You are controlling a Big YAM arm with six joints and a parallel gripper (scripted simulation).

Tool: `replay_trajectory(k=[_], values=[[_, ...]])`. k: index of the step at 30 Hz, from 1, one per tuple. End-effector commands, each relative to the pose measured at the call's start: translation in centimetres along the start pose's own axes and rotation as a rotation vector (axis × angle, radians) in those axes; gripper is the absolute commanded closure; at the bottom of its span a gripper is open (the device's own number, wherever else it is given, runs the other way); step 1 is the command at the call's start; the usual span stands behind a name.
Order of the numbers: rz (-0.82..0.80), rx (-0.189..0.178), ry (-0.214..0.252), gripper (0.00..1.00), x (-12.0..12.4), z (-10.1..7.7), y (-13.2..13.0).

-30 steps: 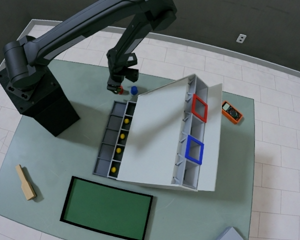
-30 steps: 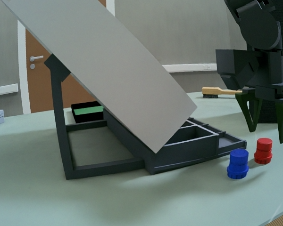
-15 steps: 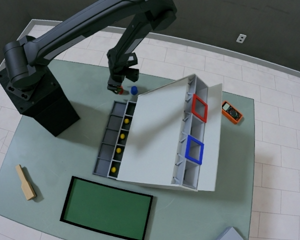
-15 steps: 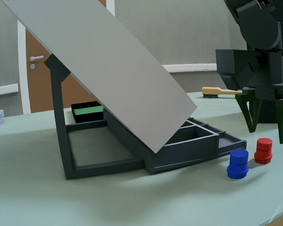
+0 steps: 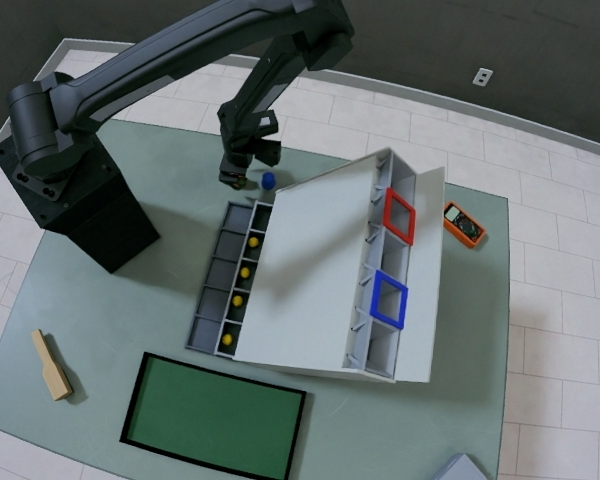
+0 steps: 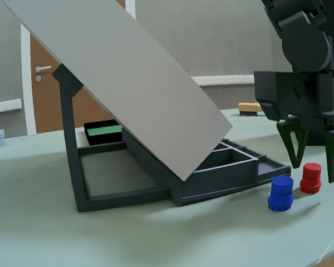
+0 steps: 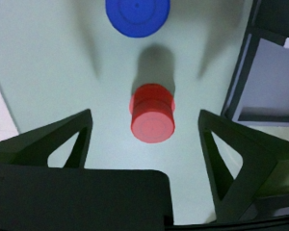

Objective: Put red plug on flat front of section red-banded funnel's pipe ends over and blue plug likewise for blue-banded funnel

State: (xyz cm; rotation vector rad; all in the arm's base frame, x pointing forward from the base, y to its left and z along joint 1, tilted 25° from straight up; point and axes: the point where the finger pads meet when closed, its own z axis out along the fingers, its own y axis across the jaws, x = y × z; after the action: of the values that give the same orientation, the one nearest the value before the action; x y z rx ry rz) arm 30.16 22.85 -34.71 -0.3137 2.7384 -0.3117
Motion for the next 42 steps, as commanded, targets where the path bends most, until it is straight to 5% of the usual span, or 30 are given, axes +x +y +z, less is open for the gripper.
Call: replay_trajectory(k=[1, 18, 19, 42], values=[[0.000, 0.002, 0.001, 0.13, 0.07, 0.72, -0.45], [0.000, -0.004, -0.007, 0.13, 0.15, 1.49, -0.78], [-0.006, -0.006, -0.009, 1.00, 0.08, 0.58, -0.29], [-0.005, -0.006, -0.009, 1.00, 0.08, 0.71, -0.33]])
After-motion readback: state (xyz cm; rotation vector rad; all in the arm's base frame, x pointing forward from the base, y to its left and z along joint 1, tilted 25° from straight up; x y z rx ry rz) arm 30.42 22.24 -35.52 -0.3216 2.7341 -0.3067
